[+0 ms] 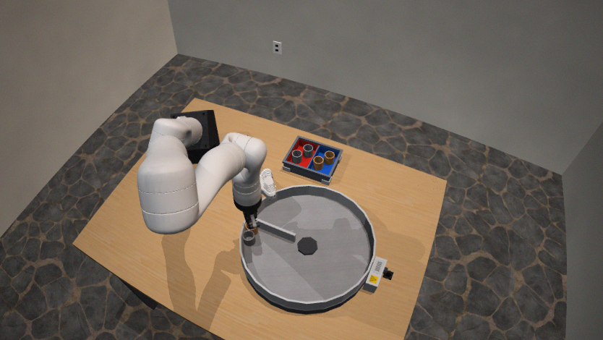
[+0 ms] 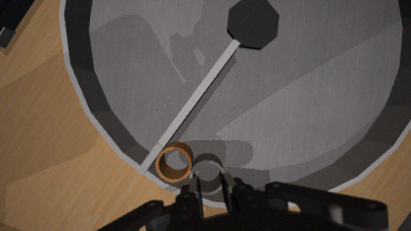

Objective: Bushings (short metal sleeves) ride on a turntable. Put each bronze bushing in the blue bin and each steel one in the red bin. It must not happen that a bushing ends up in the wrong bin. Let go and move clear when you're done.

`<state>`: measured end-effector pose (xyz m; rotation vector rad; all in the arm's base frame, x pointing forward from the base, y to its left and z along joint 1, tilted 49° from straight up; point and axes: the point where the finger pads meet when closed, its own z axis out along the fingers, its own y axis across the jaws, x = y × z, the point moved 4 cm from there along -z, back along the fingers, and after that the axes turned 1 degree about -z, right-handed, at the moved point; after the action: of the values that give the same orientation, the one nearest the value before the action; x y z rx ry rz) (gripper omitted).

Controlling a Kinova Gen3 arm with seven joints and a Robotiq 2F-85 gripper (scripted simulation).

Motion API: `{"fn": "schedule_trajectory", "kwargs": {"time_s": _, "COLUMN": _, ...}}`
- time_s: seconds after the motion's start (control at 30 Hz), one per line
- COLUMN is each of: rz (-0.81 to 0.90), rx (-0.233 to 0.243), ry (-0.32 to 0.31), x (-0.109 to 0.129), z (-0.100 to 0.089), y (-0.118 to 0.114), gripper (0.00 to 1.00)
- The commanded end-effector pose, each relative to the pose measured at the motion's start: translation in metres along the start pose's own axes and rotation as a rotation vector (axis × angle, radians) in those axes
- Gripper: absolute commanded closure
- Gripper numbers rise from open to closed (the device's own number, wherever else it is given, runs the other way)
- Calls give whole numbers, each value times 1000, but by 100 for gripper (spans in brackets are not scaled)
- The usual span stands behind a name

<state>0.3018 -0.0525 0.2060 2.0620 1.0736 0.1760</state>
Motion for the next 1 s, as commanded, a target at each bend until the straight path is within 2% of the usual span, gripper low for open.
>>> {"fn": "schedule_trajectory", "kwargs": {"time_s": 0.0, "rz": -15, "rx": -6, "ry": 11, "x": 30, "z": -27, "y": -11, "gripper": 82}}
{"fn": "schedule_trajectory", "kwargs": {"time_s": 0.13, "rz": -15, "rx": -6, "ry": 11, "x": 31, "z": -28, "y": -11, "gripper": 82}}
{"fn": "schedule_trajectory", "kwargs": {"time_s": 0.17, "rz": -15, "rx": -6, "ry": 11, "x": 39, "z": -36, "y": -15, "gripper": 82}}
{"fn": "schedule_trajectory", "kwargs": {"time_s": 0.23, "rz": -15, "rx": -6, "ry": 11, "x": 39, "z": -36, "y": -15, "gripper": 82}}
{"fn": "schedule_trajectory", "kwargs": {"time_s": 0.37, "rz": -15, "rx": -6, "ry": 11, "x": 70, "z": -68, "y": -30, "gripper": 82}}
{"fn": "schedule_trajectory", "kwargs": {"time_s": 0.5, "rz": -15, "rx": -6, "ry": 11, "x": 70, "z": -68, "y": -30, "gripper": 82}}
{"fn": "schedule_trajectory", "kwargs": {"time_s": 0.67, "rz": -14, "rx": -7, "ry": 11, "x": 108, "z": -106, "y": -48, "gripper": 82}}
{"fn": "schedule_trajectory", "kwargs": {"time_s": 0.87, "rz": -15, "rx": -6, "ry": 11, "x": 110, "z": -108, "y": -49, "gripper": 82}}
{"fn": "schedule_trajectory", "kwargs": {"time_s": 0.97, "rz": -15, "rx": -6, "ry": 11, "x": 133, "z": -132, "y": -61, "gripper": 82}}
